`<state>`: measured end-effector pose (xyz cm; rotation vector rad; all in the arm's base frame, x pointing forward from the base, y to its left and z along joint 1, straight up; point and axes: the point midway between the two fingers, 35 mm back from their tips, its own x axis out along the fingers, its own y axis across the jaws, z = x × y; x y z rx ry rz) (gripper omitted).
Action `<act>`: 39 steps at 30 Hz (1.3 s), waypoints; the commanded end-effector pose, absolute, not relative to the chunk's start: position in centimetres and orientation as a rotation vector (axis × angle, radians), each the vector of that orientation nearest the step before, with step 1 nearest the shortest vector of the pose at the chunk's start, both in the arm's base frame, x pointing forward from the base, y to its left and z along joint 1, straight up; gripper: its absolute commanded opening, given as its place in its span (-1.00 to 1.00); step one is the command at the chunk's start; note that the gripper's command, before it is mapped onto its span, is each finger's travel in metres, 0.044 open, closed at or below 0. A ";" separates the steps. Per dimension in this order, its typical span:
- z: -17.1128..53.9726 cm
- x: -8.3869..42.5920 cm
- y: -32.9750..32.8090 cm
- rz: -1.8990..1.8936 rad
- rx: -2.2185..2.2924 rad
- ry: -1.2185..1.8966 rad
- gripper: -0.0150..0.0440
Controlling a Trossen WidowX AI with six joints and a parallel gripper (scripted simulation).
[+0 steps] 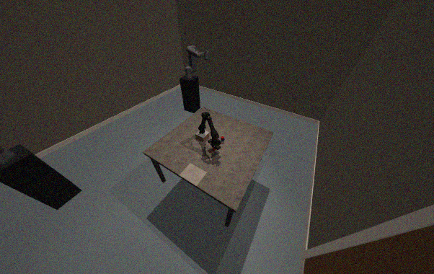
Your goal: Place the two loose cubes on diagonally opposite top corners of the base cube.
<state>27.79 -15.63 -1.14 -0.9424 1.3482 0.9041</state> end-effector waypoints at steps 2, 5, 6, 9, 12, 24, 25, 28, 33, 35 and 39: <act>-1.0 28.2 -15.6 0.882 -0.922 1.344 -0.14; -0.2 28.3 -15.6 0.881 -0.921 1.343 -0.14; 0.1 28.3 -15.7 0.882 -0.921 1.343 -0.14; 1.0 28.4 -15.7 0.884 -0.924 1.344 -0.14; 1.9 28.4 -15.8 0.886 -0.927 1.344 -0.14; 5.6 28.3 -15.8 0.895 -0.936 1.346 -0.14; 5.9 28.2 -15.8 0.896 -0.937 1.346 -0.14; 6.8 28.1 -15.8 0.898 -0.940 1.346 -0.14; 8.4 27.9 -15.7 0.902 -0.944 1.347 -0.14; 9.0 27.7 -15.6 0.904 -0.945 1.347 -0.14; 9.8 27.6 -15.6 0.906 -0.947 1.348 -0.14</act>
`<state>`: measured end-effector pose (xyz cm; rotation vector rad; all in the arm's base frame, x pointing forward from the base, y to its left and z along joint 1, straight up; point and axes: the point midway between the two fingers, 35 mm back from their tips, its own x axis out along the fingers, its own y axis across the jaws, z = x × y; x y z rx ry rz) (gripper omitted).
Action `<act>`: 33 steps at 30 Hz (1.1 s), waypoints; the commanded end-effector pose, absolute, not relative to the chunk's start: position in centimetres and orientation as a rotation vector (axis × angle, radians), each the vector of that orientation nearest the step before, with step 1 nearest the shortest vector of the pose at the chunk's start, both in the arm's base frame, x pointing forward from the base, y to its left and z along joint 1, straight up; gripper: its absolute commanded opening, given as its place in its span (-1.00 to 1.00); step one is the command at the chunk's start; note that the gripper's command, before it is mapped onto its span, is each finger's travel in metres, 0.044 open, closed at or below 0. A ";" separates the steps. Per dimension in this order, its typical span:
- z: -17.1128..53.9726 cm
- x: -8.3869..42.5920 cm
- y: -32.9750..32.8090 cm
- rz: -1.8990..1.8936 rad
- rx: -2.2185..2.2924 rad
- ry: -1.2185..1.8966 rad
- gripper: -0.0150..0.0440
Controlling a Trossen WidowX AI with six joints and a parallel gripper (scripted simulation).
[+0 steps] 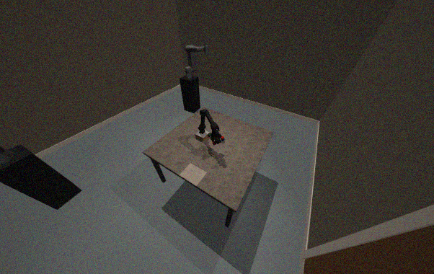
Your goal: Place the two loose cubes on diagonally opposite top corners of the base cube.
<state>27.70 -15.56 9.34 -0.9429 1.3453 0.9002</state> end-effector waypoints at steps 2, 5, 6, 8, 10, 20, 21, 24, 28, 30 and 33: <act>9.8 27.6 -15.4 0.893 -0.933 1.354 -0.14; 9.8 27.9 -14.8 0.835 -0.874 1.378 -0.14; 9.8 28.1 -14.6 0.815 -0.853 1.386 -0.14; 9.7 28.3 -14.2 0.774 -0.811 1.402 -0.14; 9.7 28.5 -13.7 0.733 -0.768 1.416 -0.14; 9.6 29.4 -11.5 0.527 -0.555 1.478 -0.14; 9.6 29.4 -11.3 0.507 -0.534 1.483 -0.14; 9.6 29.7 -10.6 0.445 -0.469 1.496 -0.14; 9.5 30.0 -9.7 0.362 -0.383 1.511 -0.14; 9.5 30.1 -9.2 0.321 -0.340 1.518 -0.14; 9.5 30.3 -8.5 0.258 -0.275 1.526 -0.14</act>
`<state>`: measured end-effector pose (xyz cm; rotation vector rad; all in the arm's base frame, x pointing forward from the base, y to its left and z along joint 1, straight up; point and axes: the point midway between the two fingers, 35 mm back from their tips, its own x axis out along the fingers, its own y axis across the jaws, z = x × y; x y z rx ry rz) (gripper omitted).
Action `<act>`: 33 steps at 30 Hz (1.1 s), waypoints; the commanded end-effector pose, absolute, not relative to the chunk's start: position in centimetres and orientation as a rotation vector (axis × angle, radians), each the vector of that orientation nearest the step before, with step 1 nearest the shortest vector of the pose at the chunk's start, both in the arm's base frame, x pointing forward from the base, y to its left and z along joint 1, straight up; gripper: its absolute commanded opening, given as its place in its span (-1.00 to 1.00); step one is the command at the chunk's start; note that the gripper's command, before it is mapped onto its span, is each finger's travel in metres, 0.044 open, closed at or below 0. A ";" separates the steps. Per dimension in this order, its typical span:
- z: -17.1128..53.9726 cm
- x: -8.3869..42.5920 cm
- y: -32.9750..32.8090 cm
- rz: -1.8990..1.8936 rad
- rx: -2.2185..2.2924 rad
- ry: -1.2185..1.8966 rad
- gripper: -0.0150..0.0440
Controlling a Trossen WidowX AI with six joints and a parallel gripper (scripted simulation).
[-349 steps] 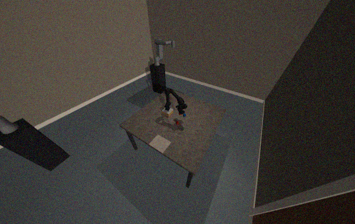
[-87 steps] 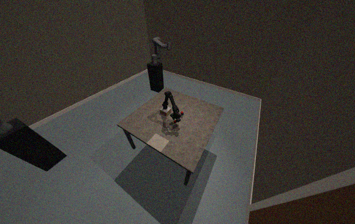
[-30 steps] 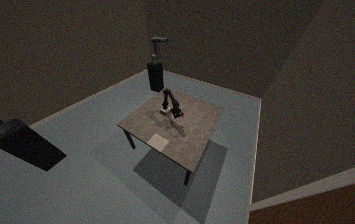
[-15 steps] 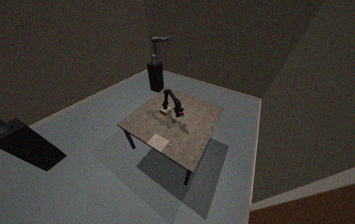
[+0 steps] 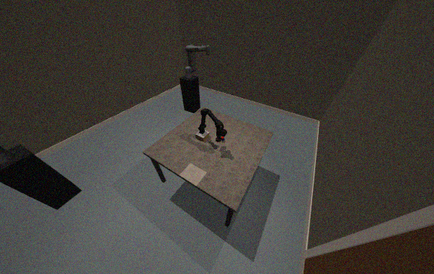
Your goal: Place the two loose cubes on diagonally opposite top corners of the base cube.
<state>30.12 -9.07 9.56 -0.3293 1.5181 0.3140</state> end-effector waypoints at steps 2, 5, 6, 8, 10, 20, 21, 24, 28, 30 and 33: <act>9.4 30.4 -8.0 0.217 -0.232 1.531 -0.14; 9.4 30.5 -7.3 0.155 -0.167 1.536 -0.14; 9.4 30.6 -7.1 0.134 -0.145 1.537 -0.14; 9.4 30.7 -6.6 0.093 -0.102 1.539 -0.14; 9.4 30.8 -6.2 0.051 -0.058 1.540 -0.14; 9.3 31.1 -3.8 -0.156 0.159 1.535 -0.14; 9.2 31.1 -3.5 -0.177 0.180 1.533 -0.14; 9.2 31.1 -2.8 -0.239 0.245 1.527 -0.14; 9.2 31.2 -1.9 -0.322 0.332 1.516 -0.14; 9.1 31.2 -1.4 -0.363 0.375 1.509 -0.14; 9.1 31.2 -0.7 -0.425 0.440 1.498 -0.14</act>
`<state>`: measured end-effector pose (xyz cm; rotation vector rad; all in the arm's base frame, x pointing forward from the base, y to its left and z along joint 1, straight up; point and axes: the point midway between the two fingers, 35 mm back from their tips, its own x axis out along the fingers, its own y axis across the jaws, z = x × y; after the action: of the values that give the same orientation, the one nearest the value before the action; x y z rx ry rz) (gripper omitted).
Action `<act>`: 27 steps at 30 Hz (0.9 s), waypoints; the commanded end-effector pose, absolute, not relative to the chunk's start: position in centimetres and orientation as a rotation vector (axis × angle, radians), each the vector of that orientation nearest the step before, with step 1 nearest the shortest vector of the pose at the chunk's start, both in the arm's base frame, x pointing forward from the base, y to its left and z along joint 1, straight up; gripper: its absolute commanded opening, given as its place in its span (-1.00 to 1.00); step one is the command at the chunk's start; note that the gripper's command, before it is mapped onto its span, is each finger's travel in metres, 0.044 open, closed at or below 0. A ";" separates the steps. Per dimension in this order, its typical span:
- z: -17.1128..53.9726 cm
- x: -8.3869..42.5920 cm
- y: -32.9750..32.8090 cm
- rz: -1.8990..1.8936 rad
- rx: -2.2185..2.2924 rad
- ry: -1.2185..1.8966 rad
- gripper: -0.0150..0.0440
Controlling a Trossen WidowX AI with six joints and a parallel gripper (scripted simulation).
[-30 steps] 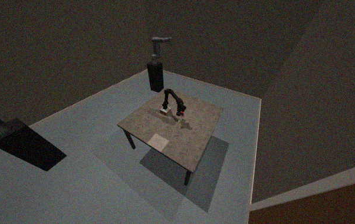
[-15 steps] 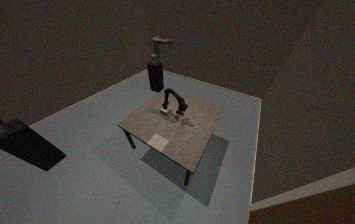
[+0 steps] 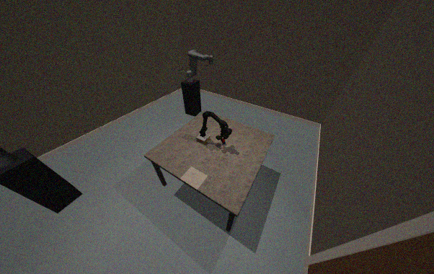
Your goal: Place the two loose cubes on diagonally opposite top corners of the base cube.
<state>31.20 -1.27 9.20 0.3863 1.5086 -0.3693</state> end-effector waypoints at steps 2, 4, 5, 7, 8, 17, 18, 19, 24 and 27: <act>9.1 31.2 -0.2 -0.466 0.483 1.489 -0.14; 9.1 31.2 0.3 -0.507 0.526 1.480 -0.14; 9.1 31.2 0.5 -0.528 0.548 1.475 -0.14; 9.0 31.1 1.0 -0.569 0.591 1.464 -0.14; 9.0 31.1 1.2 -0.589 0.612 1.458 -0.14; 8.9 30.9 3.3 -0.773 0.804 1.398 -0.14; 8.9 30.9 3.6 -0.793 0.825 1.390 -0.14; 8.9 30.8 3.8 -0.813 0.846 1.382 -0.14; 8.8 30.6 5.0 -0.915 0.951 1.339 -0.14; 8.8 30.5 5.7 -0.975 1.014 1.310 -0.14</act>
<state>30.61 5.10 8.90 0.9621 1.3371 -0.9218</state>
